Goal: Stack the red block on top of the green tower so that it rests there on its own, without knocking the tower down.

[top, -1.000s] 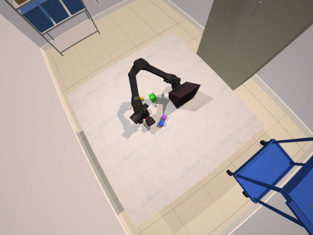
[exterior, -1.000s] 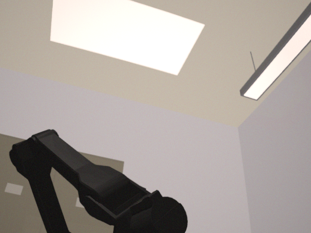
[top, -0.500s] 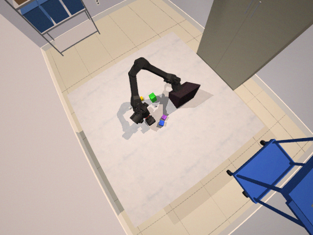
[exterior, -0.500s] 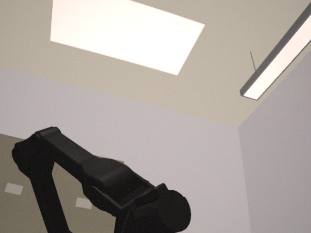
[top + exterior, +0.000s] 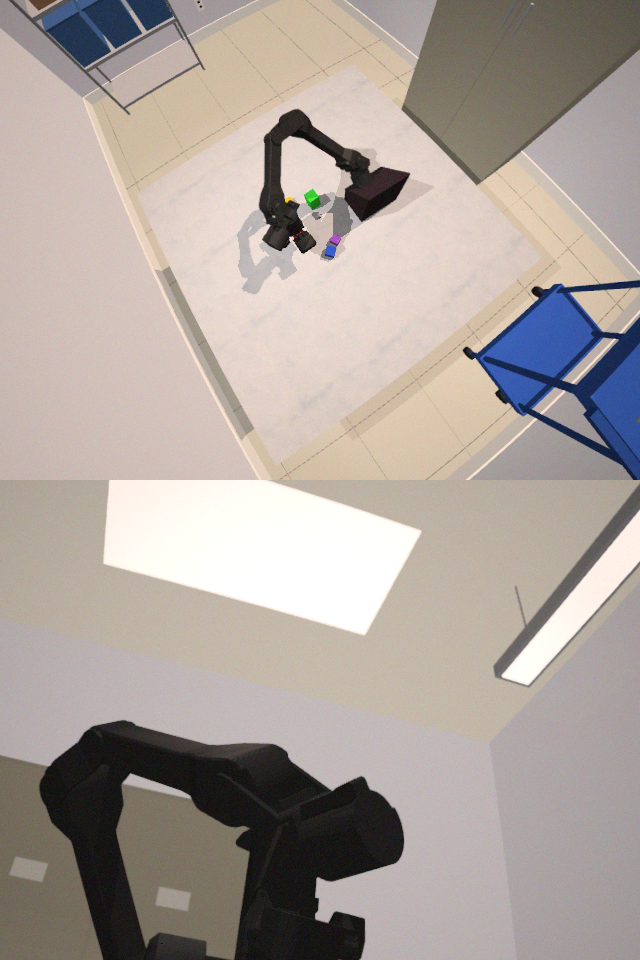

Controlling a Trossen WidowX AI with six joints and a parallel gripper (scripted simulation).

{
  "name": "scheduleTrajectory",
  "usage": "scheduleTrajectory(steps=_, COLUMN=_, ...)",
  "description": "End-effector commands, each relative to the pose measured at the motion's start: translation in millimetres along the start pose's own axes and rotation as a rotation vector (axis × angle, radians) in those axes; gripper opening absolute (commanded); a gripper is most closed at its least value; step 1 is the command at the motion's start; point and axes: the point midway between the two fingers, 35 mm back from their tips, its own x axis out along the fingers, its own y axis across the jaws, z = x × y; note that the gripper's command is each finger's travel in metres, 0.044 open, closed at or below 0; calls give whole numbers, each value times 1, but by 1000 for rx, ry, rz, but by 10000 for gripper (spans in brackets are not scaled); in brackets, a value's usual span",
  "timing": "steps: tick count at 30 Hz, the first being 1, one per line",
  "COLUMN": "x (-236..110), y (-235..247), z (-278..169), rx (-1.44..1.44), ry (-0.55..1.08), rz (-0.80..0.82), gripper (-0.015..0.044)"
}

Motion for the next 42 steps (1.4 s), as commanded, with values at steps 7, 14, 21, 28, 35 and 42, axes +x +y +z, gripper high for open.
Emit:
scheduleTrajectory(steps=7, x=-34, y=0, z=1, rx=8, ry=-11, rz=10, gripper=0)
scheduleTrajectory(steps=14, x=-35, y=-2, z=-1, rx=8, ry=-10, rz=10, gripper=0)
scheduleTrajectory(steps=21, x=-40, y=-25, z=-21, rx=7, ry=-9, rz=10, gripper=0)
scheduleTrajectory(steps=28, x=-42, y=-47, z=-44, rx=5, ry=-8, rz=9, gripper=0)
scheduleTrajectory(steps=35, x=-43, y=-66, z=-68, rx=5, ry=-7, rz=9, gripper=0)
scheduleTrajectory(steps=42, x=-40, y=-82, z=-93, rx=4, ry=-5, rz=10, gripper=0)
